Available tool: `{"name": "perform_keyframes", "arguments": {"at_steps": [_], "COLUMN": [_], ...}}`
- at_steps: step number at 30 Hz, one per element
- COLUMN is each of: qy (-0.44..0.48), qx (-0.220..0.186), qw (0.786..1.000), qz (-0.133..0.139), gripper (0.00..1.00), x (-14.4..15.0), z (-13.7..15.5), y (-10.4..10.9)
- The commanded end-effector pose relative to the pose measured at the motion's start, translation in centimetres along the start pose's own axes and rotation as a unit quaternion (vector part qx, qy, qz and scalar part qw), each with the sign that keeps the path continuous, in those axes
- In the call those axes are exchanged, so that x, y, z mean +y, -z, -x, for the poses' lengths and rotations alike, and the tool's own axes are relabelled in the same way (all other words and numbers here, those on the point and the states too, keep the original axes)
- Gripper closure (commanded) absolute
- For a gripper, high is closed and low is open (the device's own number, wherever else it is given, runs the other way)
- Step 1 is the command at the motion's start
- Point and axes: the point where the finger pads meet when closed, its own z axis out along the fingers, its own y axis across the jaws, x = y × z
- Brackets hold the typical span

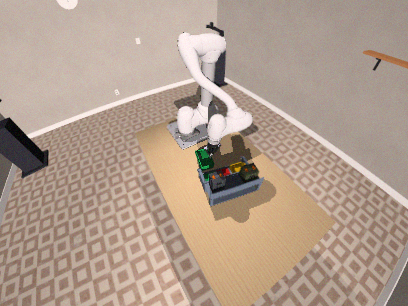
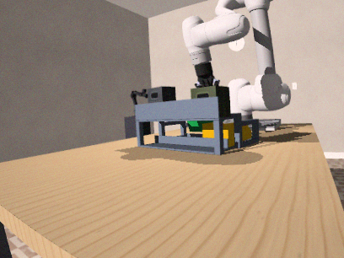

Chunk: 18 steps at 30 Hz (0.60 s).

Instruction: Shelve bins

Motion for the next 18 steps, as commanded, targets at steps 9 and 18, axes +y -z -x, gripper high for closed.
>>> {"name": "perform_keyframes", "arguments": {"at_steps": [9,18], "qy": [0.0,0.0], "qx": [0.01,0.013], "qw": [1.0,1.0], "qz": [0.002,0.002], "gripper": [0.9,0.9], "x": [0.03,0.01], "z": [0.0,-0.2], "y": [0.21,0.22]}}
